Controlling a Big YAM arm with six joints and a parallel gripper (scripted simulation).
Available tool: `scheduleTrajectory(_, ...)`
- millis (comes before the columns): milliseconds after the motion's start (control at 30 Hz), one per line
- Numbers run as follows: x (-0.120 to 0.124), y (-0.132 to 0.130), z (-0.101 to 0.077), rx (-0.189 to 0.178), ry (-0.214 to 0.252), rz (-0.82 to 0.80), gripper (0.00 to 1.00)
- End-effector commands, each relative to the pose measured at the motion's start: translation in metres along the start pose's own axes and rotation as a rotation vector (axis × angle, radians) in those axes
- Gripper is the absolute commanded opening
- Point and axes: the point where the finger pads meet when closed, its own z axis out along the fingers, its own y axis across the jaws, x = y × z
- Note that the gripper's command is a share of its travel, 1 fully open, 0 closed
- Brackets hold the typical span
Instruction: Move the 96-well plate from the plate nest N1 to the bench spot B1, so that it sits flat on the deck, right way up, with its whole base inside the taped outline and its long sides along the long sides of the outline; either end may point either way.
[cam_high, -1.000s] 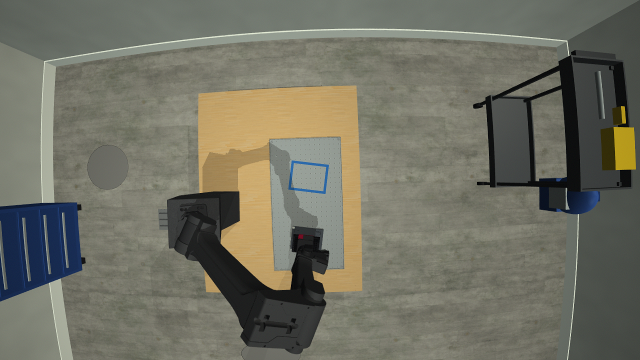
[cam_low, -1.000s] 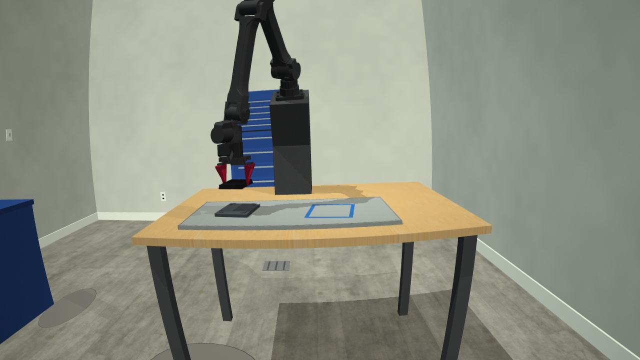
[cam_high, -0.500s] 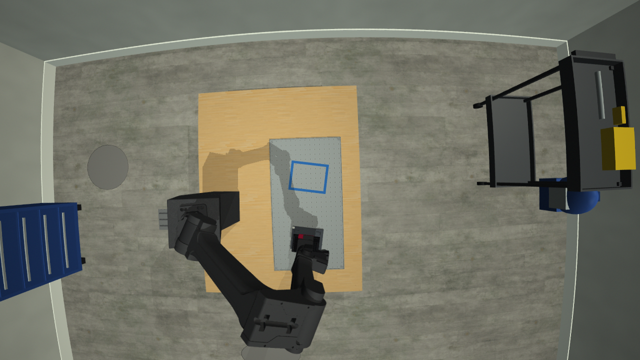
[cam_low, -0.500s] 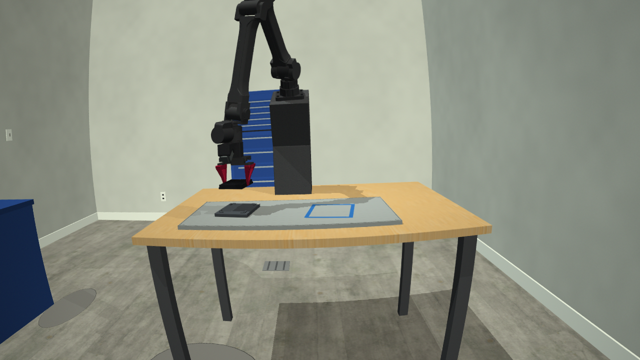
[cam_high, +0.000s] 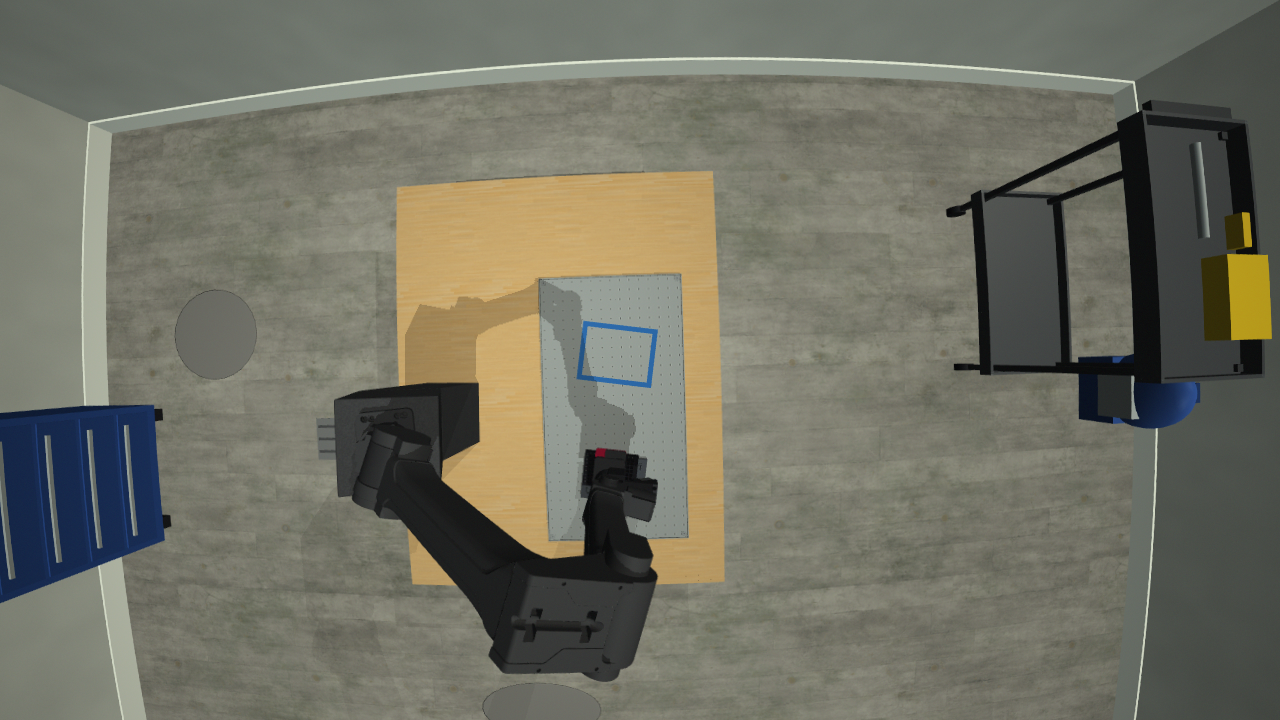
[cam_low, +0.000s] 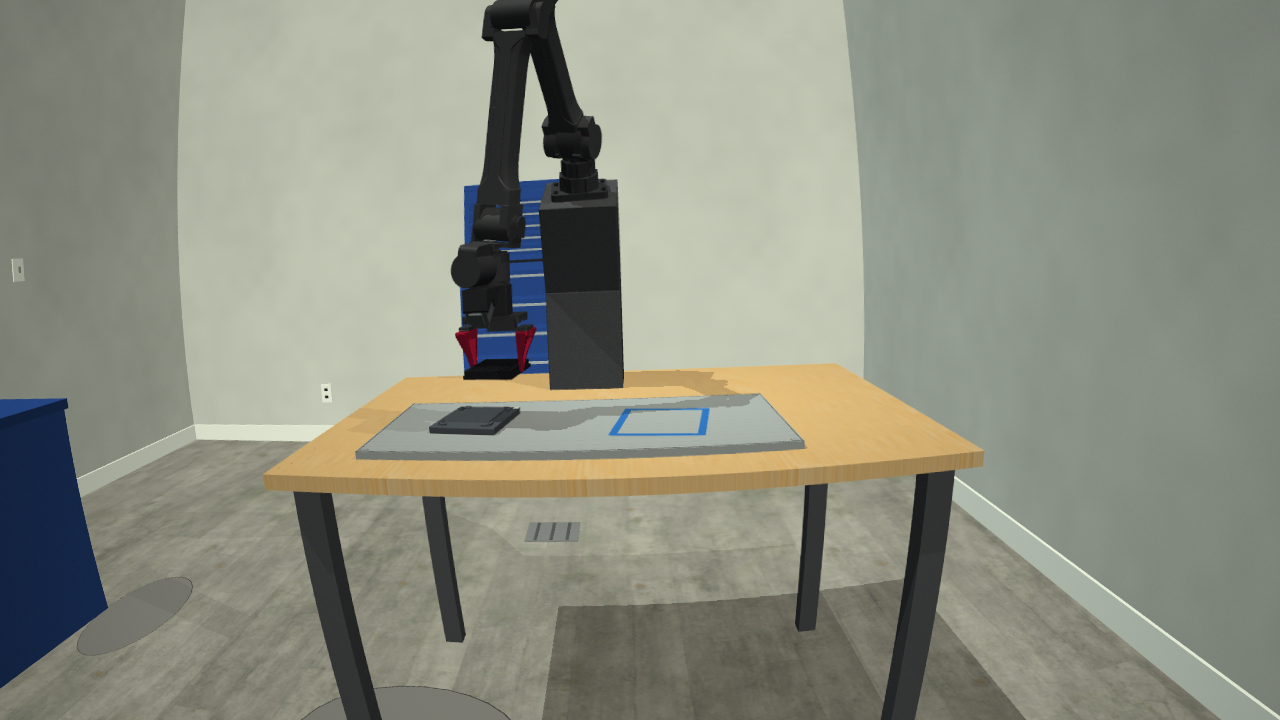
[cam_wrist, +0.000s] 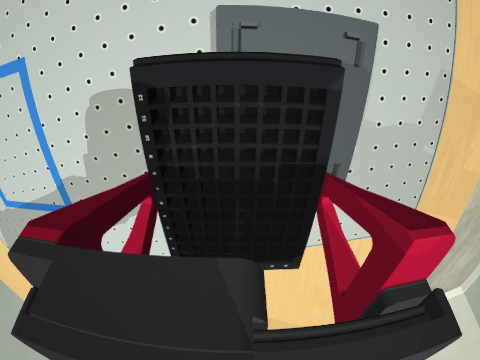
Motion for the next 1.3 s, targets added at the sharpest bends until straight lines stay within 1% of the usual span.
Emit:
scheduleTrajectory(0,-0.014,0.012,-0.011,0.002,-0.044,0.012,0.00)
scheduleTrajectory(200,-0.012,0.032,-0.011,0.000,-0.043,0.013,0.00)
scheduleTrajectory(300,-0.011,0.033,-0.011,0.002,-0.043,0.017,0.00)
scheduleTrajectory(767,-0.006,0.083,-0.009,-0.004,-0.041,0.015,0.00)
scheduleTrajectory(867,-0.007,0.084,-0.009,-0.002,-0.040,0.018,0.00)
scheduleTrajectory(1133,-0.003,0.113,-0.008,-0.005,-0.038,0.016,0.00)
scheduleTrajectory(1267,-0.006,0.127,-0.007,-0.007,-0.045,0.016,0.00)
